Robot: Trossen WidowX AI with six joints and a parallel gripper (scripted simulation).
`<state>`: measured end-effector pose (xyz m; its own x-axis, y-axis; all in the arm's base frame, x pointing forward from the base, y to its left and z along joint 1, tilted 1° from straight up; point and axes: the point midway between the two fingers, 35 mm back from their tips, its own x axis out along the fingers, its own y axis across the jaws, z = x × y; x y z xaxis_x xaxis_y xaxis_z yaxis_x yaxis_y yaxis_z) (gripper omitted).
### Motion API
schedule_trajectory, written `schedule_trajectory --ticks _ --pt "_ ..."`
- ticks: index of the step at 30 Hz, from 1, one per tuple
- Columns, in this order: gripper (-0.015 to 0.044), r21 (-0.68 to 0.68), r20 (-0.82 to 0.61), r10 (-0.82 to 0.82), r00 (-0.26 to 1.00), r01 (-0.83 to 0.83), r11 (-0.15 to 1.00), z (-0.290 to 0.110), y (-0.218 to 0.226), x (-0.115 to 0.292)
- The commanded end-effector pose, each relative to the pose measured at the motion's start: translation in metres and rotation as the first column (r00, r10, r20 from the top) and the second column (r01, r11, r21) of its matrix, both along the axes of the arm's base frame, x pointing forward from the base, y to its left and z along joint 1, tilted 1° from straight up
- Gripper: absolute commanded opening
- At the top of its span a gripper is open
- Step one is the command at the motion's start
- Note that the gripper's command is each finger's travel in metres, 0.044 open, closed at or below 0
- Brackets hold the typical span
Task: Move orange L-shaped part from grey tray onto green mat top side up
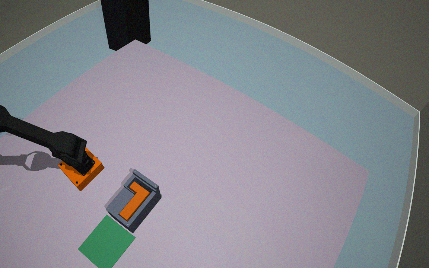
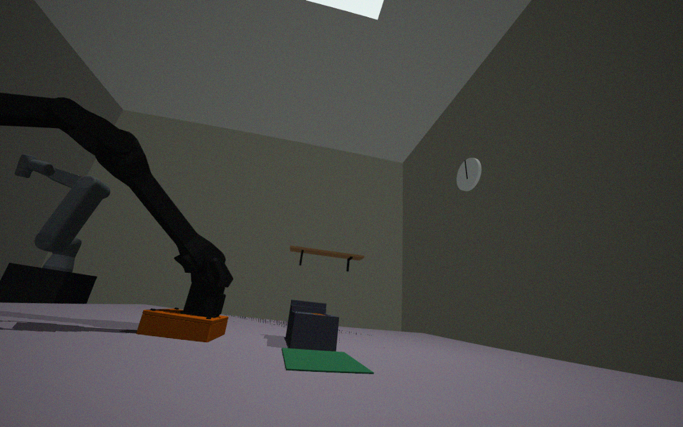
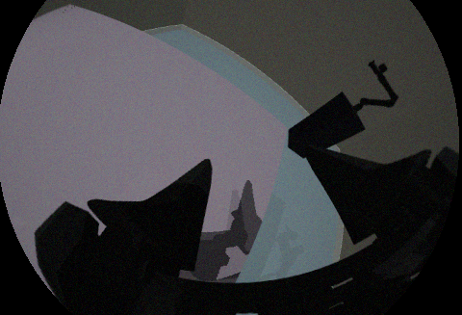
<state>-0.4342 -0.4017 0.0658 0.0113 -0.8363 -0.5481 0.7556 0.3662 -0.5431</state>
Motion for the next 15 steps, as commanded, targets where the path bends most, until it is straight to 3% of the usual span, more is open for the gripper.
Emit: schedule_trajectory --ticks 1,8,15 --pt "0.0374 0.0 0.002 0.006 1.0 -0.006 1.0 0.002 -0.003 0.004" --pt "0.019 0.054 0.11 0.071 0.991 -0.077 0.996 0.017 -0.059 0.089" --pt "0.018 0.148 0.216 0.158 0.964 -0.192 0.97 0.031 -0.108 0.214"
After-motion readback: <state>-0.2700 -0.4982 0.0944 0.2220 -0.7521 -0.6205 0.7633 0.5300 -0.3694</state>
